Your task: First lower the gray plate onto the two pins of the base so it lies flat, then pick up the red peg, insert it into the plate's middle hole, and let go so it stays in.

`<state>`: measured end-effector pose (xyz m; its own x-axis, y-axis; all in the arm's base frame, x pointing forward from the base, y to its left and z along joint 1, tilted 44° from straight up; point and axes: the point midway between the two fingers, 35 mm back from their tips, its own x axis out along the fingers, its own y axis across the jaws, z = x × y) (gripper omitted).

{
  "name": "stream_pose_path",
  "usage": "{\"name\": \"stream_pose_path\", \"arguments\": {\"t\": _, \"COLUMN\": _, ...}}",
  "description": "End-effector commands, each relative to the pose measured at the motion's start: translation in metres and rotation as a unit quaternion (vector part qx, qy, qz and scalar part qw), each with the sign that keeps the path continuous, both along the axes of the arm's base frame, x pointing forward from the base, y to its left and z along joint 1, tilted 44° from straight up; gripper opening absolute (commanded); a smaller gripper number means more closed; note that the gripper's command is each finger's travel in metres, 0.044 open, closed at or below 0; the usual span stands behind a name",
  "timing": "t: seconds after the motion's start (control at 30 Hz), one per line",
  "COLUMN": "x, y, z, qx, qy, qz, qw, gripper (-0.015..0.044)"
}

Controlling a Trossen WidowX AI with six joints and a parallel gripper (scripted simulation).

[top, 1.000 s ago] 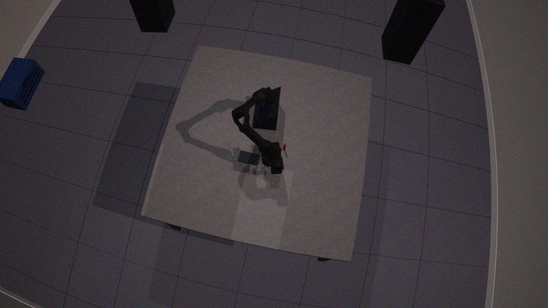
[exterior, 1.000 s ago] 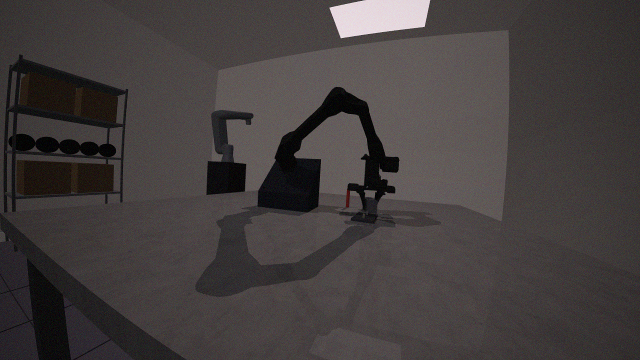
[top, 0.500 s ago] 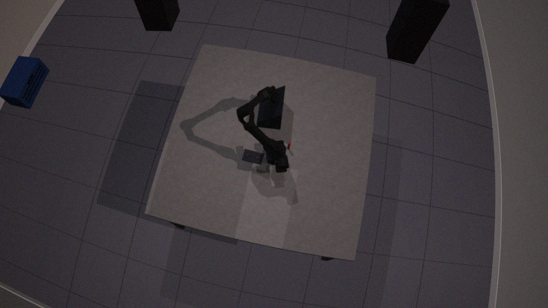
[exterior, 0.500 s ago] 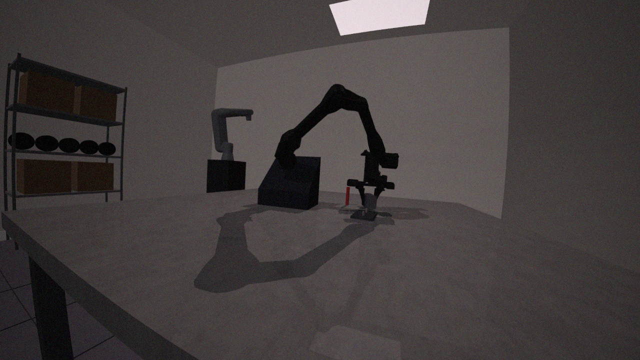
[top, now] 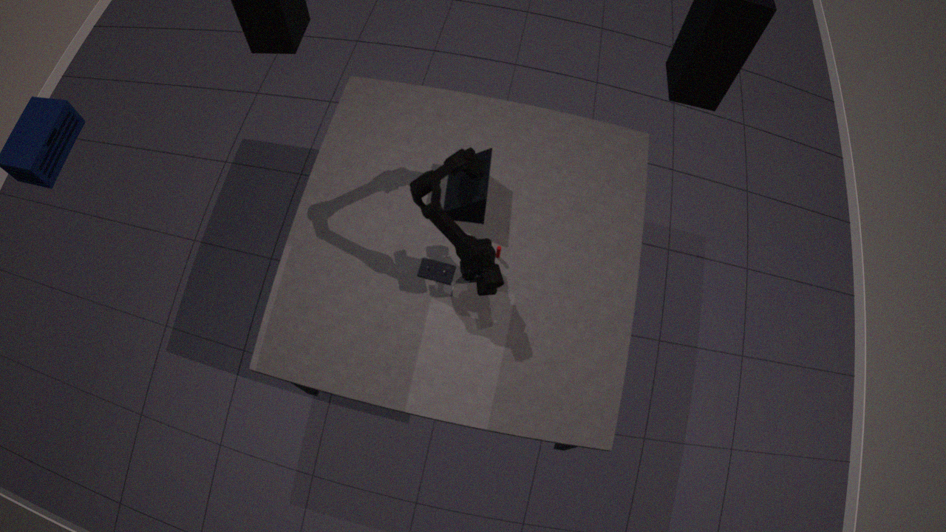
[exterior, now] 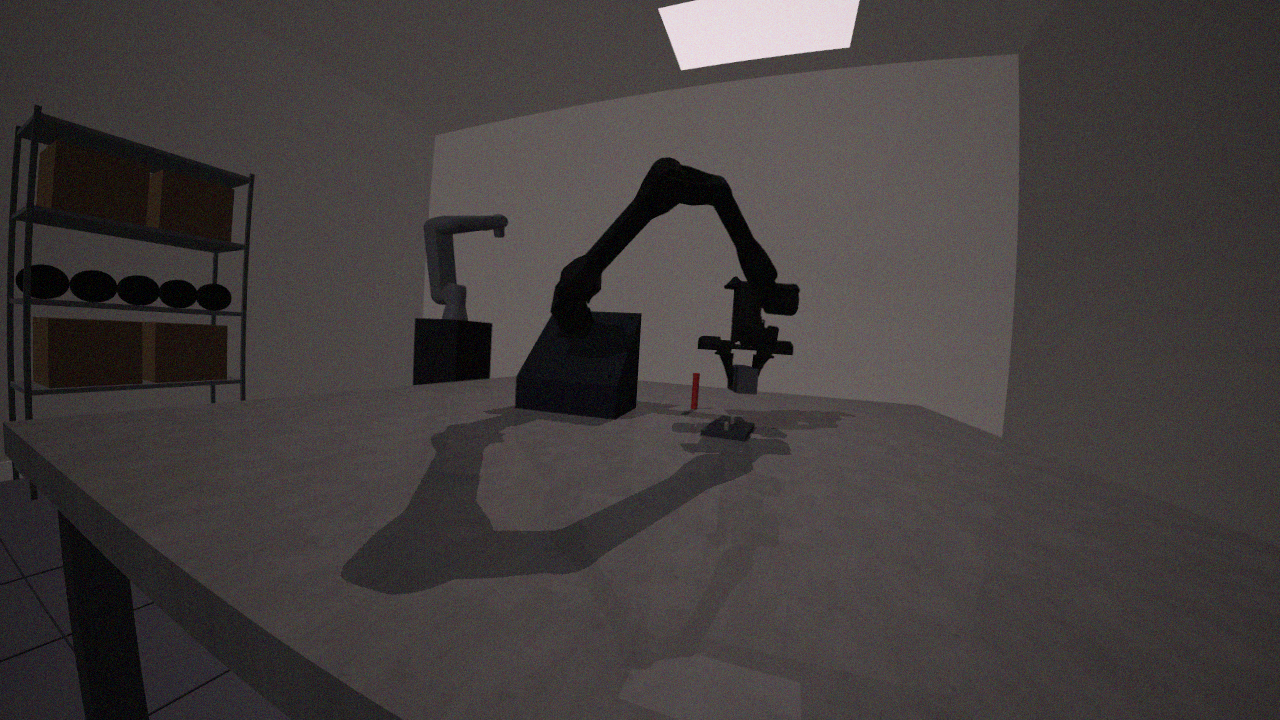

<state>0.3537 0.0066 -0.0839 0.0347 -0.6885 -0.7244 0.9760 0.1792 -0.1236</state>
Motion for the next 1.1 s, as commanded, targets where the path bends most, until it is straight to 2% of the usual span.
{"name": "stream_pose_path", "arguments": {"t": 0.0, "x": 0.002, "y": 0.01, "z": 0.009, "qx": 0.005, "qy": -0.005, "qz": -0.001, "qw": 1.0, "gripper": 0.0}}
{"name": "stream_pose_path", "arguments": {"t": 0.73, "x": -0.008, "y": 0.056, "z": 0.059, "qx": 0.003, "qy": -0.005, "qz": -0.002, "qw": 1.0, "gripper": 0.0}}
{"name": "stream_pose_path", "arguments": {"t": 1.07, "x": -0.003, "y": 0.034, "z": 0.066, "qx": 0.009, "qy": -0.019, "qz": -0.018, "qw": 1.0, "gripper": 0.0}}
